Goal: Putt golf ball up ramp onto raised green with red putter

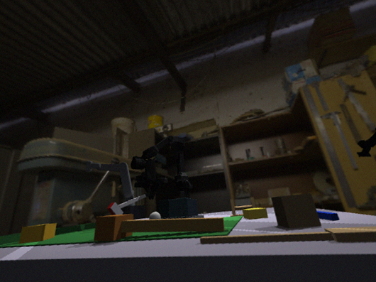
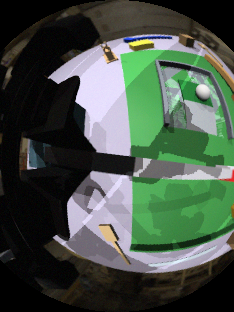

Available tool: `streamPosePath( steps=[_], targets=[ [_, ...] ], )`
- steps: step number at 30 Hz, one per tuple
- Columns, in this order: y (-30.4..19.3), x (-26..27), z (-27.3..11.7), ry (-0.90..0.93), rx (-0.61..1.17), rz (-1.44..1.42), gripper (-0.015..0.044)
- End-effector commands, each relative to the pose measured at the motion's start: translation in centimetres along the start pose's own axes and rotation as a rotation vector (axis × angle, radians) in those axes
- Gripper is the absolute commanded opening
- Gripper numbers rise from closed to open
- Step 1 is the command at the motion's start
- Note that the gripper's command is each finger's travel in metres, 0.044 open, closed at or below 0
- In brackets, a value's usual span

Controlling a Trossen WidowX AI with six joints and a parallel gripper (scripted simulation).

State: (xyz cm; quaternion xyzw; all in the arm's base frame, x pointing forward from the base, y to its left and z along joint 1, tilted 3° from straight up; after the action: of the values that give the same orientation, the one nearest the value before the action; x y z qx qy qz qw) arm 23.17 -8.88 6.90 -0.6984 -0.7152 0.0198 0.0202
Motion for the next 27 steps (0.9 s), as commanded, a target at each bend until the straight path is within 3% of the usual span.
streamPosePath(
  steps=[1, 27],
  targets=[
    [0.07, 0.01, -2.06, -0.005, -0.02, 0.005, 0.0],
    [0.07, -0.03, -1.17, -0.004, -0.011, 0.0, 0.0]
  ],
)
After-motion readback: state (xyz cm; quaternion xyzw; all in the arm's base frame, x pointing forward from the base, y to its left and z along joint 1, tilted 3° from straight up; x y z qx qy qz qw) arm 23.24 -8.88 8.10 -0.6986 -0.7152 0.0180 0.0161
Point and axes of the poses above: the point midway between the two fingers, 35 mm back from their tips, its own z axis out along the fingers, its own x axis across the jaws, y = z × x, the point moved 3 cm from there along -z, back along the fingers, and after that the axes turned 3 degrees about -z, right-handed, at the moved point
